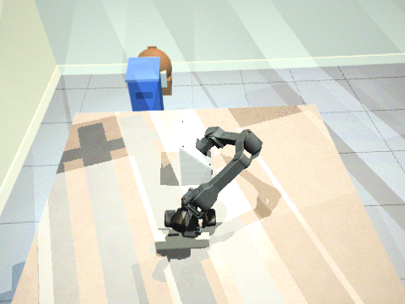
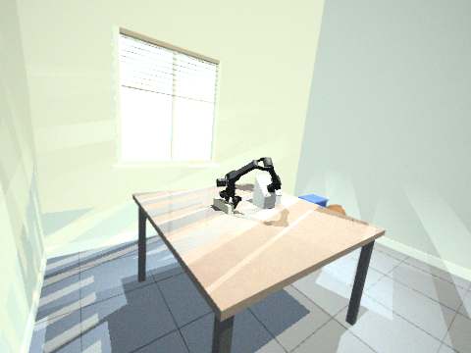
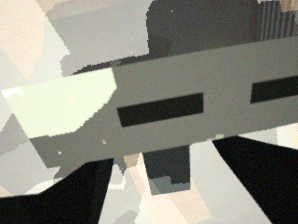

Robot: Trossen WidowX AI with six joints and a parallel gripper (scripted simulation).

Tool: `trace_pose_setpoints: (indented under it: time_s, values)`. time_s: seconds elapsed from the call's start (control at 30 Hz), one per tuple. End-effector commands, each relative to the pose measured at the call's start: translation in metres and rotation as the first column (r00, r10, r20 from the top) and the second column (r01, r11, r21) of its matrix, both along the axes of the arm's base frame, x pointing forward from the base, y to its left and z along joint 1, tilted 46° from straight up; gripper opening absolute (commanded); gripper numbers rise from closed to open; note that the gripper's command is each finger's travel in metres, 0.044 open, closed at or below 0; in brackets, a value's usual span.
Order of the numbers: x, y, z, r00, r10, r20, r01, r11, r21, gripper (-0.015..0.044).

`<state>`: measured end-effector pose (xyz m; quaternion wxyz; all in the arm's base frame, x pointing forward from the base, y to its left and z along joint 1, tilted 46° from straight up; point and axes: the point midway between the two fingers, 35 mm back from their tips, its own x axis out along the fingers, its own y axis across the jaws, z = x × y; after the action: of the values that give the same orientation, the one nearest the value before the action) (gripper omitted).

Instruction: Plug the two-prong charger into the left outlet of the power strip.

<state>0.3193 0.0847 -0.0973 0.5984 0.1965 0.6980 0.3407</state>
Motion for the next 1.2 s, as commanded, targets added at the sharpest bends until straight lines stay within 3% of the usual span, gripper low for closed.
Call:
trace_pose_setpoints:
  time_s: [0.0,1.17]
  values:
    - [-0.0024,0.0000,-0.0005,1.000,0.000,0.000,0.000,1.000,0.002,0.0440]
    - [-0.0118,-0.0017,-0.0009,1.000,-0.003,0.025,0.003,1.000,0.009,0.0440]
